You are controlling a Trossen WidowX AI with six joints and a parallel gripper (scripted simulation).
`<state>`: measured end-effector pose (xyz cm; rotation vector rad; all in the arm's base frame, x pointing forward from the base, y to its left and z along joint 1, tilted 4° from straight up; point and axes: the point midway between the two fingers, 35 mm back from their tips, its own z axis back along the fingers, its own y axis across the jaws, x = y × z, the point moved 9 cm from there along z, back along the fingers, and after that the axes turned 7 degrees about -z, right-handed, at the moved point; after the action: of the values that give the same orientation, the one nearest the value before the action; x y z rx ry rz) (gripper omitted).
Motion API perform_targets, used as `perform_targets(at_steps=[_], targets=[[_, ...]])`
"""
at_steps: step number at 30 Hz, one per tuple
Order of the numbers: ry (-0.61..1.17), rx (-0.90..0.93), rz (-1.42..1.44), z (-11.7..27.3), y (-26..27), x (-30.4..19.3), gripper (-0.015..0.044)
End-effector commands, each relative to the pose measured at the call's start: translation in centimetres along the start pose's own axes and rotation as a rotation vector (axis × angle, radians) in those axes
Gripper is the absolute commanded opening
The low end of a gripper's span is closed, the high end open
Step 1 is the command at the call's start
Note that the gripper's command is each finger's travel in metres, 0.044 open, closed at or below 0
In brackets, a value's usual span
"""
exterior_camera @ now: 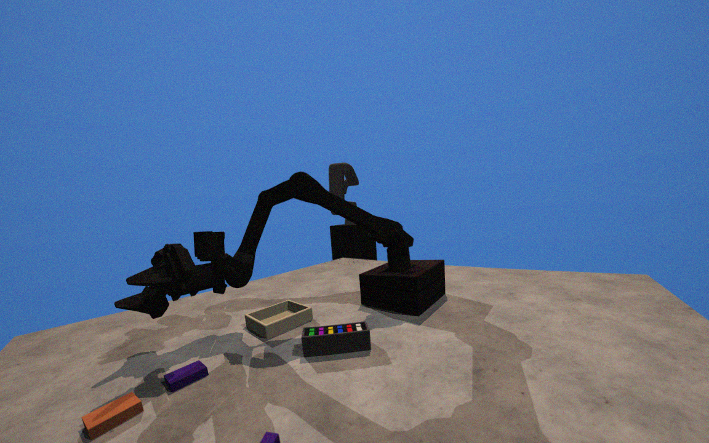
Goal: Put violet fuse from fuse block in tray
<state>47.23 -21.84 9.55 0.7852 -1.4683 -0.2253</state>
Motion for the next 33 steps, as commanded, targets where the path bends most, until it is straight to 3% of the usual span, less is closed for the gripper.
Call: perform_targets(at_steps=[1, 6, 13, 21, 33], targets=[[0.003, -0.005, -0.017, -0.1, 0.1, 0.0, 0.0374], [0.074, -0.172, -0.448, -2.5, 2.9, -1.8, 0.0242], [0.145, -0.552, -1.042, -3.7, 8.3, -5.9, 0.0065], [0.097, -1.052, -1.44, -1.5, 14.5, -10.2, 0.0065], [-0.202, -1.709, -1.553, 5.4, 22.4, -13.6, 0.0065]])
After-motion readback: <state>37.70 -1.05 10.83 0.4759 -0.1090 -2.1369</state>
